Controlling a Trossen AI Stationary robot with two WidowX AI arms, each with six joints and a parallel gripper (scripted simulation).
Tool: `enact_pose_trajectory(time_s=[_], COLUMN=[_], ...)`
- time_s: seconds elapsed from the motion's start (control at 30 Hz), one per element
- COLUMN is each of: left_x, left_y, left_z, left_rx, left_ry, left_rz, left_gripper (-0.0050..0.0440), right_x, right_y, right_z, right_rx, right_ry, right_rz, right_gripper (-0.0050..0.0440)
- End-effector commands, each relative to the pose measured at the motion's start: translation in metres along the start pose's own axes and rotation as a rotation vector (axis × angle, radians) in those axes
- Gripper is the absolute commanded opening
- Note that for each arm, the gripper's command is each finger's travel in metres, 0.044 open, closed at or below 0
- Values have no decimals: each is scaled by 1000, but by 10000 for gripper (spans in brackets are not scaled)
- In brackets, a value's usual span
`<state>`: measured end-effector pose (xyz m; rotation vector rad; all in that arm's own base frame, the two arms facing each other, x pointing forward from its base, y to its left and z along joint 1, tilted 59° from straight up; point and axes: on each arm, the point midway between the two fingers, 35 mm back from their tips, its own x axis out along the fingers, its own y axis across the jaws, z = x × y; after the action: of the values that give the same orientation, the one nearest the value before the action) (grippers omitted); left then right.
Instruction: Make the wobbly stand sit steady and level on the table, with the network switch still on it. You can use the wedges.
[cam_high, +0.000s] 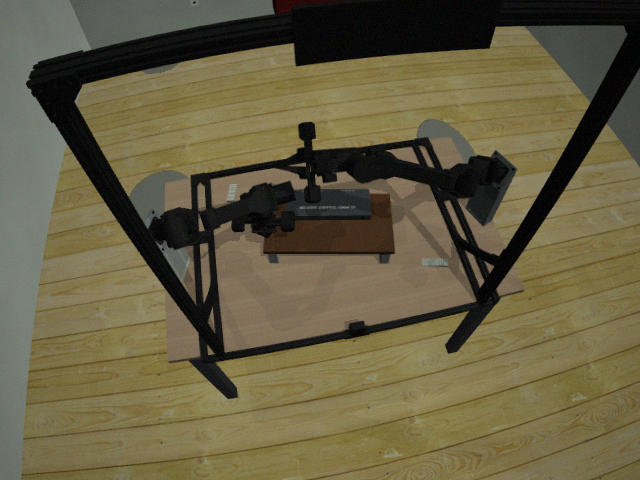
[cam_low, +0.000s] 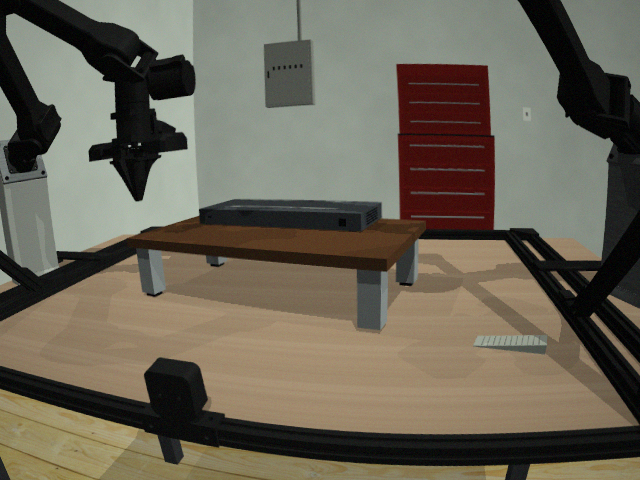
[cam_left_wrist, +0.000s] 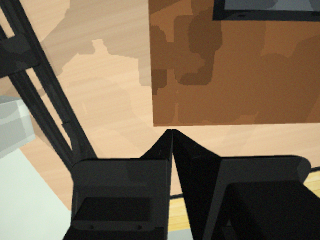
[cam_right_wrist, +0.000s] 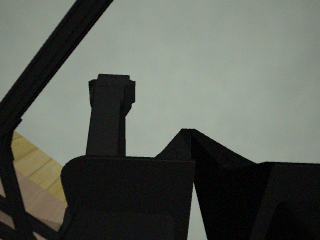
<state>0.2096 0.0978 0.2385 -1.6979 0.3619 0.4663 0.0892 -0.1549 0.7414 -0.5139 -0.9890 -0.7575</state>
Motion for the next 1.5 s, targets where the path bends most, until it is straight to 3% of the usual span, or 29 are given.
enact_pose_trajectory(time_s=[0.0,0.1,0.33,0.67,0.87,1.03,1.3,1.43,1.47], left_x=[0,0,0,0,0,0,0,0,0], left_y=[0,0,0,0,0,0,0,0,0], left_z=[0,0,0,0,0,0,0,0,0], left_rx=[0,0,0,0,0,0,0,0,0], left_ry=[0,0,0,0,0,0,0,0,0], left_rz=[0,0,0,0,0,0,0,0,0], left_gripper=[0,0,0,0,0,0,0,0,0], right_x=[6,3,-5,-18,-18,-19,-18,-18,-19], right_y=[7,11,15,21,21,30,38,38,36], right_z=[61,99,99,169,169,168,171,171,171], right_rx=[-123,-203,-187,-335,-335,87,568,573,450], right_ry=[-203,-342,-332,-611,-611,-619,-623,-623,-624], right_rz=[-13,-38,-30,-111,-111,-27,50,50,84], right_gripper=[0,0,0,0,0,0,0,0,0])
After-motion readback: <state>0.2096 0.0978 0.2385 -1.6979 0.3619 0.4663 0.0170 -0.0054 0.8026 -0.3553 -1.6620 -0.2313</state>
